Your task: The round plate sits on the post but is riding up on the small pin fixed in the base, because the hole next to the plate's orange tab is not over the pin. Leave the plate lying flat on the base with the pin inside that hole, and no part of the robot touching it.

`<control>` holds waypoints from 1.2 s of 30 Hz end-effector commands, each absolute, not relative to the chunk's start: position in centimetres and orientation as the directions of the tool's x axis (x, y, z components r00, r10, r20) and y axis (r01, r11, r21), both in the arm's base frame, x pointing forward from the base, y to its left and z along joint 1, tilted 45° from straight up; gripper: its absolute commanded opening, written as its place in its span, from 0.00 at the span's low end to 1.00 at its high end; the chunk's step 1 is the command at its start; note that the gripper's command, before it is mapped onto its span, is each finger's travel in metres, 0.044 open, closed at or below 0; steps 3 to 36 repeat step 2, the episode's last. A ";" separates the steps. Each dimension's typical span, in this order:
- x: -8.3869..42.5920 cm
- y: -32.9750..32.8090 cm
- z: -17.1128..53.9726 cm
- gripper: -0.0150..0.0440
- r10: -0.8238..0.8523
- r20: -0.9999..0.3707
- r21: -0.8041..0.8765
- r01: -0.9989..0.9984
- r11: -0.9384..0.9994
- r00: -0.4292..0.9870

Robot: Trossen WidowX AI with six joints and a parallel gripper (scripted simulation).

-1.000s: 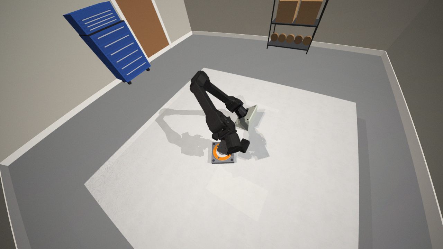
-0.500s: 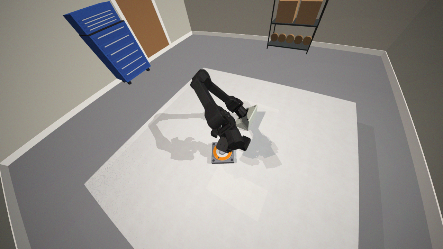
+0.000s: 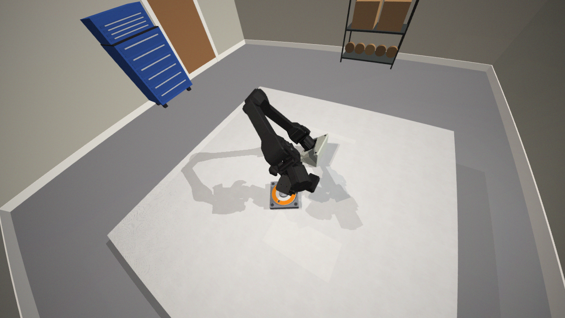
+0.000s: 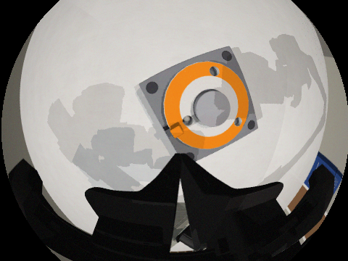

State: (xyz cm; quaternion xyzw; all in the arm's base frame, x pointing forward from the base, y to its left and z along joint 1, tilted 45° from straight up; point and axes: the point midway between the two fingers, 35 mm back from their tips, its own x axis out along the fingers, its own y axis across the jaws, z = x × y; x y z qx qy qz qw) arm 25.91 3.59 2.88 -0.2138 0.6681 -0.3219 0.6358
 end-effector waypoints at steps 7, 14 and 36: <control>25.9 3.6 2.9 0.25 -0.696 -0.711 -0.703 0.119 0.701 -0.100; 25.9 3.6 2.9 0.25 -0.696 -0.711 -0.703 0.119 0.701 -0.100; 25.9 3.6 2.9 0.25 -0.696 -0.711 -0.703 0.119 0.701 -0.100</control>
